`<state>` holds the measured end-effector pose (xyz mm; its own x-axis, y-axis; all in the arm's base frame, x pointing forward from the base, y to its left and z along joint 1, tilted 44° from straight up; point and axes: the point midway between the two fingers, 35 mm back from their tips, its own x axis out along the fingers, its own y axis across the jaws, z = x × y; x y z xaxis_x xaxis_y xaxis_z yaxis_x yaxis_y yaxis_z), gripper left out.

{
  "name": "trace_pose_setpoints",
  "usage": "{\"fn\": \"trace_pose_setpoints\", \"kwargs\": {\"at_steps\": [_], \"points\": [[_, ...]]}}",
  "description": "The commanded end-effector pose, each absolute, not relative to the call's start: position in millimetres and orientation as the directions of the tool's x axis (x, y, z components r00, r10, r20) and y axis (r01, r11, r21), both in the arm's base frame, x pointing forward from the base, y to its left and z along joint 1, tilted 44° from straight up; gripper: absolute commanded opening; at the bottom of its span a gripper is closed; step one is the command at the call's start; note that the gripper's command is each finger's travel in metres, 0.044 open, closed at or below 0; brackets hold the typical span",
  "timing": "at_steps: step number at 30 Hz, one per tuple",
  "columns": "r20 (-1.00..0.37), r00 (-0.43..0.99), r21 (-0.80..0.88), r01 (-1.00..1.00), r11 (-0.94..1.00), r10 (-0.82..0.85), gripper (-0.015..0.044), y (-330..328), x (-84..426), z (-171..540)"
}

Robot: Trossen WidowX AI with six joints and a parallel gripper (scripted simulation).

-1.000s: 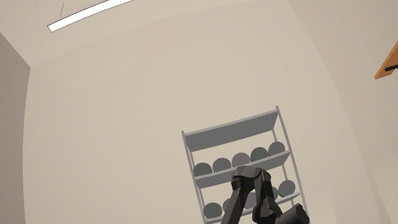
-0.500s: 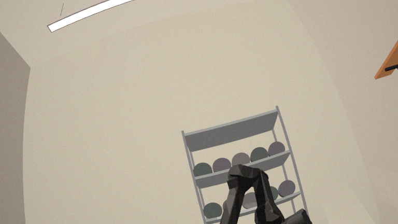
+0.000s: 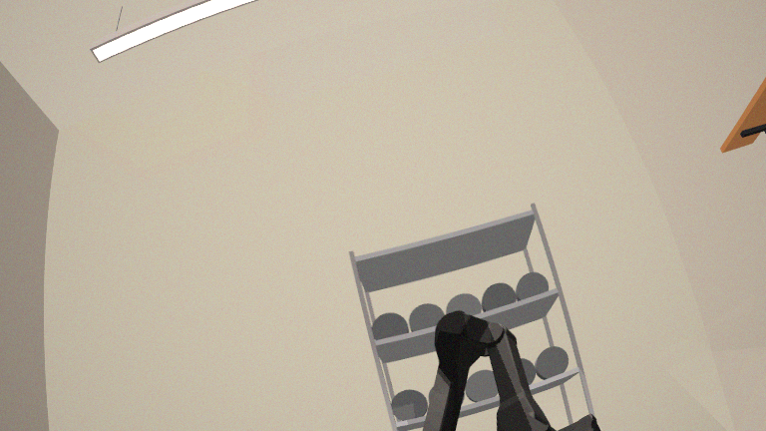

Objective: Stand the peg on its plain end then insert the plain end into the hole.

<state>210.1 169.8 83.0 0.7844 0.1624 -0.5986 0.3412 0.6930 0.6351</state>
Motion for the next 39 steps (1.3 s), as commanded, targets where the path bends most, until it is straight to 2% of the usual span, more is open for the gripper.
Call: {"fn": "trace_pose_setpoints", "kwargs": {"at_steps": [1, 34, 39], "points": [[-0.585, 0.800, 0.631, 0.344, 0.695, 0.136, 0.0049, 170, 208, 83], [-0.419, 0.905, 0.631, 0.346, 0.694, -0.070, 0.0049, 176, 187, 86], [-0.436, 0.899, 0.631, 0.346, 0.694, -0.051, 0.0049, 175, 186, 87]]}}
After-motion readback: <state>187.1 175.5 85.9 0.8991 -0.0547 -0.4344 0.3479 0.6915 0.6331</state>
